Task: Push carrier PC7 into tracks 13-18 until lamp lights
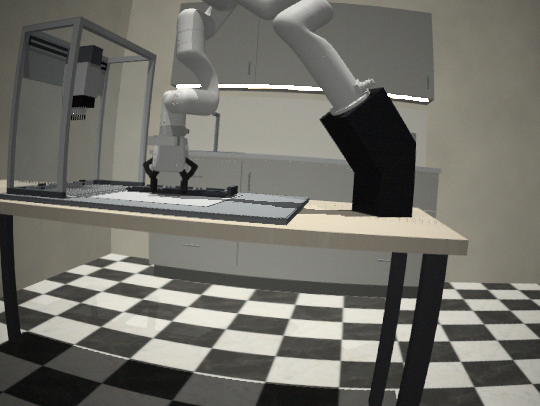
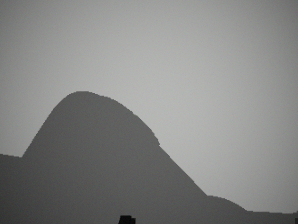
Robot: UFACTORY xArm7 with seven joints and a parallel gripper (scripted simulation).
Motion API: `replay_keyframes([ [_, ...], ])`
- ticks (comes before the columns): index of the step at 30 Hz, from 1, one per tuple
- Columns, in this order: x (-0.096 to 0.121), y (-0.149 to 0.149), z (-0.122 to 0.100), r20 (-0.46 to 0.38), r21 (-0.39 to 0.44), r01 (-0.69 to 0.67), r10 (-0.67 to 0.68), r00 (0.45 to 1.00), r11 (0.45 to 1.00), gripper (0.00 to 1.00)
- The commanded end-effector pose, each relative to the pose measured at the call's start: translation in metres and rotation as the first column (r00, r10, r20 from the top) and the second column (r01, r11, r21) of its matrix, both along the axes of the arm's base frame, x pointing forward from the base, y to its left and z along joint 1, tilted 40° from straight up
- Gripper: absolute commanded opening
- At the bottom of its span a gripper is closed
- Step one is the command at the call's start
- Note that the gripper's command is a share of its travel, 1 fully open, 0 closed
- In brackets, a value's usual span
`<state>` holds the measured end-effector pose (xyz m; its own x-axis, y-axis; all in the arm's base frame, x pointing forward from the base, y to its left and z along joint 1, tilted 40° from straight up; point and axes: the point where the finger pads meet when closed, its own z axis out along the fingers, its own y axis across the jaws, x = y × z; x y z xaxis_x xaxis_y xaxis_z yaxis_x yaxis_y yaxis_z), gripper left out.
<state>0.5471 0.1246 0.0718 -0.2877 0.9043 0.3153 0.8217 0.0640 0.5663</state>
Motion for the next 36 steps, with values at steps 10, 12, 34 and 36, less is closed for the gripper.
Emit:
replay_keyframes([
  [10,0.002,-0.003,0.000,0.002,-0.001,0.002,-0.002,1.000,1.000,1.00],
  [12,0.002,-0.004,-0.001,0.002,-0.001,0.002,-0.002,1.000,1.000,1.00],
  [34,0.005,-0.013,-0.004,0.002,-0.001,0.002,-0.002,1.000,1.000,1.00],
  [36,0.005,-0.014,-0.004,0.002,-0.001,0.002,-0.002,1.000,1.000,1.00],
])
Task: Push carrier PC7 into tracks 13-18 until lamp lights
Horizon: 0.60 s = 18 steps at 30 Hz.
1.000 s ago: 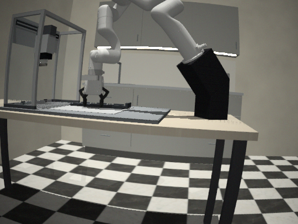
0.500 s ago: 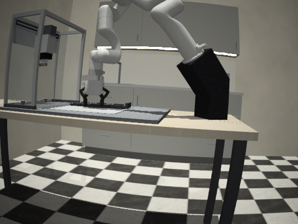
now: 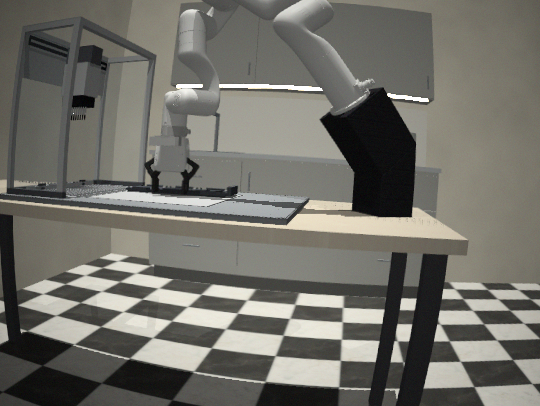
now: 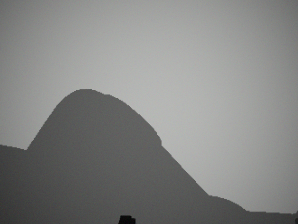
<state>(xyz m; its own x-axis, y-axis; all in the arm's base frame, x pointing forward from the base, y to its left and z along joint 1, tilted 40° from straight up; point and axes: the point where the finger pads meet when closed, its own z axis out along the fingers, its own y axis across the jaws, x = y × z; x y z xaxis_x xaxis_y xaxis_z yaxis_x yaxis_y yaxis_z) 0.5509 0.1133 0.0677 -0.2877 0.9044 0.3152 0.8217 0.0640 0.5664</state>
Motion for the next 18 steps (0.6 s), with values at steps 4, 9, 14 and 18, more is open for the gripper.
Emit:
replay_keyframes([
  [4,0.0018,-0.0043,-0.0005,0.002,-0.001,0.002,-0.002,1.000,1.000,1.00],
  [9,0.0022,-0.0056,-0.0010,0.002,-0.001,0.002,-0.002,1.000,1.000,1.00],
  [14,0.0029,-0.0079,-0.0018,0.002,-0.001,0.002,-0.002,1.000,1.000,1.00],
  [18,0.0035,-0.0097,-0.0024,0.002,-0.001,0.002,-0.002,1.000,1.000,1.00],
])
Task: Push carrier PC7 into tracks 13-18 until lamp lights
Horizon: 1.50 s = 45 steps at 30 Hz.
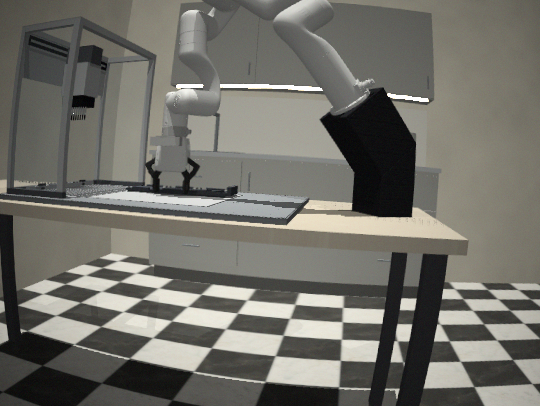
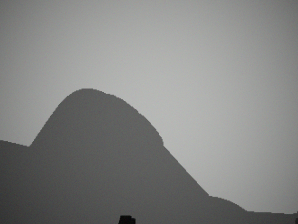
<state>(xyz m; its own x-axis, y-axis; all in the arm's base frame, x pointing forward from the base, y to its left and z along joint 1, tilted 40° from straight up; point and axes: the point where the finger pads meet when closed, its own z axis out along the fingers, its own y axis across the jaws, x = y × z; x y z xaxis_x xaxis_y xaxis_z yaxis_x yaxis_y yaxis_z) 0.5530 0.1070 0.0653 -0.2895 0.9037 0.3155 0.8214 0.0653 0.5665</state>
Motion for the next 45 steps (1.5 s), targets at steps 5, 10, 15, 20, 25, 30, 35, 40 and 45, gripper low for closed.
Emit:
replay_keyframes([
  [5,0.002,-0.006,-0.001,0.002,-0.001,0.004,-0.004,1.000,1.000,1.00],
  [10,0.003,-0.007,-0.001,0.002,-0.001,0.004,-0.004,1.000,1.000,1.00],
  [15,0.003,-0.009,-0.002,0.002,-0.001,0.004,-0.004,1.000,1.000,1.00],
  [20,0.004,-0.012,-0.003,0.002,-0.001,0.004,-0.004,1.000,1.000,1.00],
  [25,0.004,-0.013,-0.003,0.002,-0.001,0.004,-0.004,1.000,1.000,1.00],
  [30,0.005,-0.015,-0.004,0.002,-0.001,0.004,-0.004,1.000,1.000,1.00],
  [35,0.006,-0.018,-0.005,0.002,-0.001,0.004,-0.004,1.000,1.000,1.00],
  [40,0.007,-0.020,-0.006,0.002,-0.001,0.004,-0.004,1.000,1.000,1.00],
  [45,0.007,-0.021,-0.006,0.002,-0.001,0.004,-0.004,1.000,1.000,1.00],
])
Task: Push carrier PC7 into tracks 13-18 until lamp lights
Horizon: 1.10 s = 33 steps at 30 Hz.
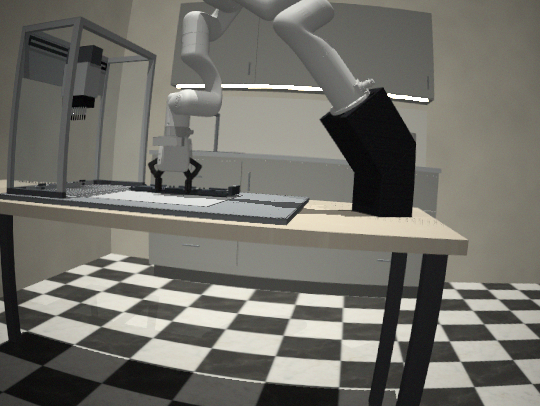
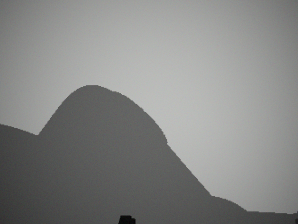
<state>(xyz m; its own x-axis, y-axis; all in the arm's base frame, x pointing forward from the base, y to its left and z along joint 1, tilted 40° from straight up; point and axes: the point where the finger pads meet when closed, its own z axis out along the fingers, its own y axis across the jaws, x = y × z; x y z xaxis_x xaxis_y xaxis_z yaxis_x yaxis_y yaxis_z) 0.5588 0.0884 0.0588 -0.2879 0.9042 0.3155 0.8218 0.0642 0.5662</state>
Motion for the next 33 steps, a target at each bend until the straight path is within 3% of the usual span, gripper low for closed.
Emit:
replay_keyframes([
  [1,0.0014,-0.0030,0.0001,0.002,-0.001,0.002,-0.002,1.000,1.000,1.00],
  [33,0.0042,-0.0121,-0.0030,0.002,-0.001,0.003,-0.003,1.000,1.000,1.00],
])
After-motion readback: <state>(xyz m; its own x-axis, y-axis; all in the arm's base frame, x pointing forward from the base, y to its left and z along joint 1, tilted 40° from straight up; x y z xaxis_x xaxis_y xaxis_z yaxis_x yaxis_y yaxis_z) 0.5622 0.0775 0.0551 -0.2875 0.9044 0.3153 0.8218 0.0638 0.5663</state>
